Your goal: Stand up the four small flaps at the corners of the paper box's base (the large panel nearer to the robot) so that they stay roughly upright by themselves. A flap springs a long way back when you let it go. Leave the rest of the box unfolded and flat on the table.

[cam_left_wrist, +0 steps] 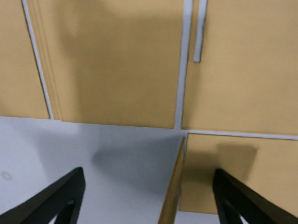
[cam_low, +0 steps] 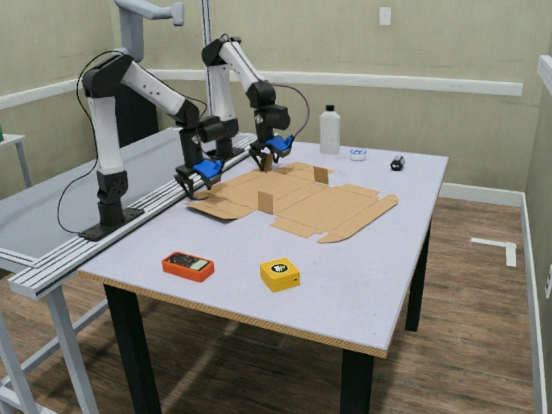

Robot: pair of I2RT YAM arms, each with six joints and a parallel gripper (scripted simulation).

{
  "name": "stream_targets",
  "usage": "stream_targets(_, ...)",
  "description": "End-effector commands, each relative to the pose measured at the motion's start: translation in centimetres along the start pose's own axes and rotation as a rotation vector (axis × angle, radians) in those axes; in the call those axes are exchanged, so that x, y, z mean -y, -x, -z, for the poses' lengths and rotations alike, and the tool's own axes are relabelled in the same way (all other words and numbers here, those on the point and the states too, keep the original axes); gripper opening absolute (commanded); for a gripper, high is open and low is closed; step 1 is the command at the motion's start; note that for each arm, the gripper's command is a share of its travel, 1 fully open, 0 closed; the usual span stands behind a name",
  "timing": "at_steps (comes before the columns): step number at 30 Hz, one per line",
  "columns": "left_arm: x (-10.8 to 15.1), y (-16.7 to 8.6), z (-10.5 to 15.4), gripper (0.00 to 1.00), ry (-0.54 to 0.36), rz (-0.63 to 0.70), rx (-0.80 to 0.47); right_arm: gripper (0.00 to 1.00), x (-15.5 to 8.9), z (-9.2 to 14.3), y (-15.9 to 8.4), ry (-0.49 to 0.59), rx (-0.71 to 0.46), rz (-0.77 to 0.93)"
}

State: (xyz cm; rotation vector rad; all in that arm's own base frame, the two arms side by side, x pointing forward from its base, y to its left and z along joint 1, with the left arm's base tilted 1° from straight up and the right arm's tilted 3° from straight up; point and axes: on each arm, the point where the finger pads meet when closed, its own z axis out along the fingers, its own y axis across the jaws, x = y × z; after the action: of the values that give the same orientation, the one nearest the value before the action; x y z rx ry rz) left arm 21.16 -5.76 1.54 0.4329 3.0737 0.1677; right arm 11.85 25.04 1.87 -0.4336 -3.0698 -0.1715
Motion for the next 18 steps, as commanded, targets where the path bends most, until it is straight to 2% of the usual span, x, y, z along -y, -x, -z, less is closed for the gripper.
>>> stream_targets(1,-0.2,-0.1,-0.8,0.76,0.027,0.008,-0.007,0.76,-0.8,0.3,0.5,0.047,0.008,0.0)
stream_targets(18,-0.2,-0.1,-0.8,0.76,0.027,0.009,-0.007,0.76,-2.3,0.0,0.5,0.052,0.011,-0.002)
